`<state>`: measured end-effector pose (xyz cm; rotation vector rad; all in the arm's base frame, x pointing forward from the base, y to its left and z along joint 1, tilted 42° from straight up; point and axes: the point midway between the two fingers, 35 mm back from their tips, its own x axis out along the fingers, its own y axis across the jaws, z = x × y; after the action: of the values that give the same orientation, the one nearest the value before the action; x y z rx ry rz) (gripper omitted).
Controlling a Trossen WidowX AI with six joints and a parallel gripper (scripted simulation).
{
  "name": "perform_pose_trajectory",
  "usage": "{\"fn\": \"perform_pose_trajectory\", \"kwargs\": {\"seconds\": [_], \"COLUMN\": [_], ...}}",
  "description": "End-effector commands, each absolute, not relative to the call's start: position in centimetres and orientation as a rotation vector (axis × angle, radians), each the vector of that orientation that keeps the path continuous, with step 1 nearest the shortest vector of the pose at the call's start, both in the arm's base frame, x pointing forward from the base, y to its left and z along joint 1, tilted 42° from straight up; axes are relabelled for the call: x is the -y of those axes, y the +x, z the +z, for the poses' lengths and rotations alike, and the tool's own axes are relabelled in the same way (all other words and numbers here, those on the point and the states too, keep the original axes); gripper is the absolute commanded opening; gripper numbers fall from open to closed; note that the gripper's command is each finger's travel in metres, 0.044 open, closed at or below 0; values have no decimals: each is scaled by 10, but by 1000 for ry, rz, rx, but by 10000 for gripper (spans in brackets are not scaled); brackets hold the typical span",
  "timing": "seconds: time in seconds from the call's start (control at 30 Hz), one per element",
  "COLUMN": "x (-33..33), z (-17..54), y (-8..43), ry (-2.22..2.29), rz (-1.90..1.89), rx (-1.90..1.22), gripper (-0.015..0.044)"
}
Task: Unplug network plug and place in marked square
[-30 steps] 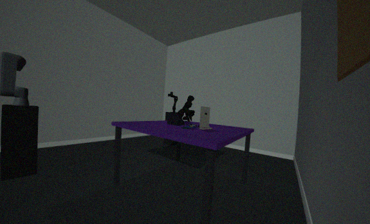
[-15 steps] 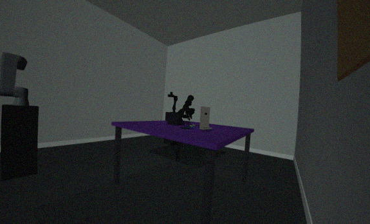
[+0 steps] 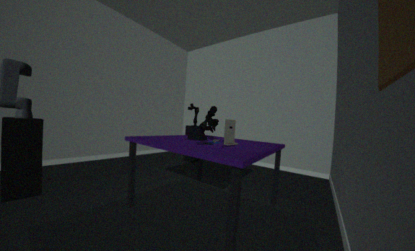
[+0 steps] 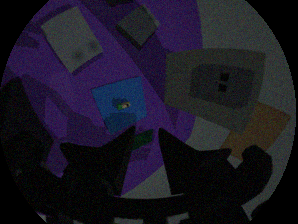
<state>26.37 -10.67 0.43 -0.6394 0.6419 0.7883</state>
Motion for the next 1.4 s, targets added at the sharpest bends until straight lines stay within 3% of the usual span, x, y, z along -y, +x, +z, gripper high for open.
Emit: {"fn": "perform_pose_trajectory", "kwargs": {"seconds": [0.0, 1.37], "x": [112, 181], "z": [12, 90], "y": [264, 264], "ry": [-645, -645], "rz": [786, 786], "rx": [-634, -637], "gripper": [156, 156]}}
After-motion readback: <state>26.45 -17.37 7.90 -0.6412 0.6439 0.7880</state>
